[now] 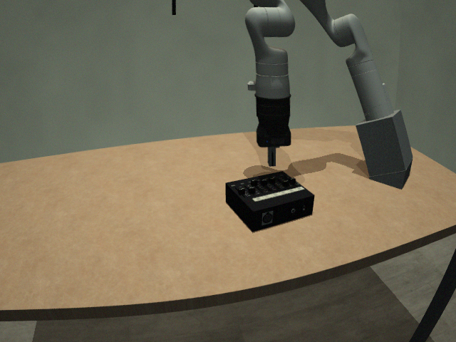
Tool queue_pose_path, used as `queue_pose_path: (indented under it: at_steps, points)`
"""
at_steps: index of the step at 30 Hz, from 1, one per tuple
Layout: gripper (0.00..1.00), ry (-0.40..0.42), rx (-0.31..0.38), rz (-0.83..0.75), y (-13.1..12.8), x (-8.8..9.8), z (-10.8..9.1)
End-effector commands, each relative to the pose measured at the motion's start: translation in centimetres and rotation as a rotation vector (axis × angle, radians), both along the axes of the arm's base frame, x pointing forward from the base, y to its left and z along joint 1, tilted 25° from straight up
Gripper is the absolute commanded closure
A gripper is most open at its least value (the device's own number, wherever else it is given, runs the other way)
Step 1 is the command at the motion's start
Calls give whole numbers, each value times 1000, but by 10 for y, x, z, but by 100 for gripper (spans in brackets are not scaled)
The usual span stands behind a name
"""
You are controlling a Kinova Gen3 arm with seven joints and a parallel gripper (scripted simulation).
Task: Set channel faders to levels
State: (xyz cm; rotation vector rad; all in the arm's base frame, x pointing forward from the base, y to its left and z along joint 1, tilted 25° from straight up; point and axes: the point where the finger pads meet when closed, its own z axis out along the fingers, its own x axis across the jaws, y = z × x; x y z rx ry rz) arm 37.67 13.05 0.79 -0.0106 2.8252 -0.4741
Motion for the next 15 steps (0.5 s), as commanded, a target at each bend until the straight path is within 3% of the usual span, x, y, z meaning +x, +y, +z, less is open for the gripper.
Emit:
queue_pose_path:
  at_steps: [1,15]
  points:
    - [100,14,-10,52,1,5,2]
    - [100,58,-65,279,9,22,8]
